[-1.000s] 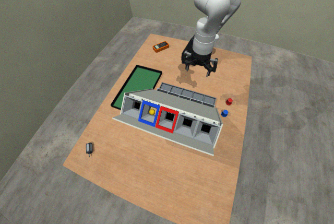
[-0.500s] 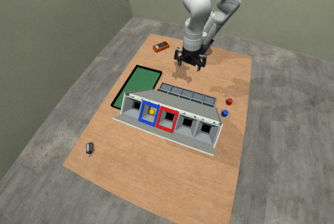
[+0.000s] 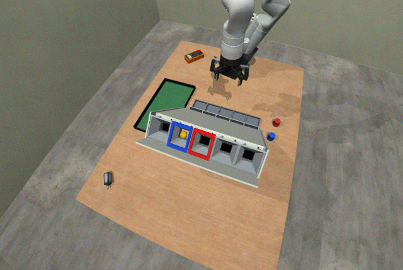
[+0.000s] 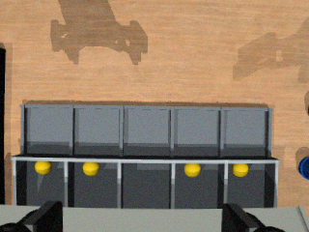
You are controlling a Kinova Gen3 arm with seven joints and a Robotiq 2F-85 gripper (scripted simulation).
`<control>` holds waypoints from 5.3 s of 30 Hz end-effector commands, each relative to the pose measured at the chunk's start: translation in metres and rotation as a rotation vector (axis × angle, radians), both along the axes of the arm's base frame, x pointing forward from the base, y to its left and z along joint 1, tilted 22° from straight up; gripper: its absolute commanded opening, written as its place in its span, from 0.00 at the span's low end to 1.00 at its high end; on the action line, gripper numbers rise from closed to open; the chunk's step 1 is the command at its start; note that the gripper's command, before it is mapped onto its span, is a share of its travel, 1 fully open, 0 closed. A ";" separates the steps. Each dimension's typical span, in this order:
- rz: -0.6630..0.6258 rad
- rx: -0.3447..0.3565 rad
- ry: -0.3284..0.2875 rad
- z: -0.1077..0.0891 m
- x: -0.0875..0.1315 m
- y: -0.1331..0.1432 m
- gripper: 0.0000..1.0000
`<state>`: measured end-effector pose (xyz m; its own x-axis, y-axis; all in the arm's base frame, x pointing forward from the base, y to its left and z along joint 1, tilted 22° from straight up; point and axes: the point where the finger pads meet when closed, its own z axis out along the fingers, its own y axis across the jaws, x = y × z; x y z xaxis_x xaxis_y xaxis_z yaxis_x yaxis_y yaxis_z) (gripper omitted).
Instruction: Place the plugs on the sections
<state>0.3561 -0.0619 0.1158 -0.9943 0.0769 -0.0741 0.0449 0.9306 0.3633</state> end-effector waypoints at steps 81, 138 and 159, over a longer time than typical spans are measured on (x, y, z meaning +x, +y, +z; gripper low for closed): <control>-0.001 -0.001 -0.002 -0.035 0.005 0.136 0.70; 0.005 0.007 0.013 -0.052 -0.039 0.318 0.70; 0.001 -0.001 -0.003 -0.136 -0.030 0.350 0.70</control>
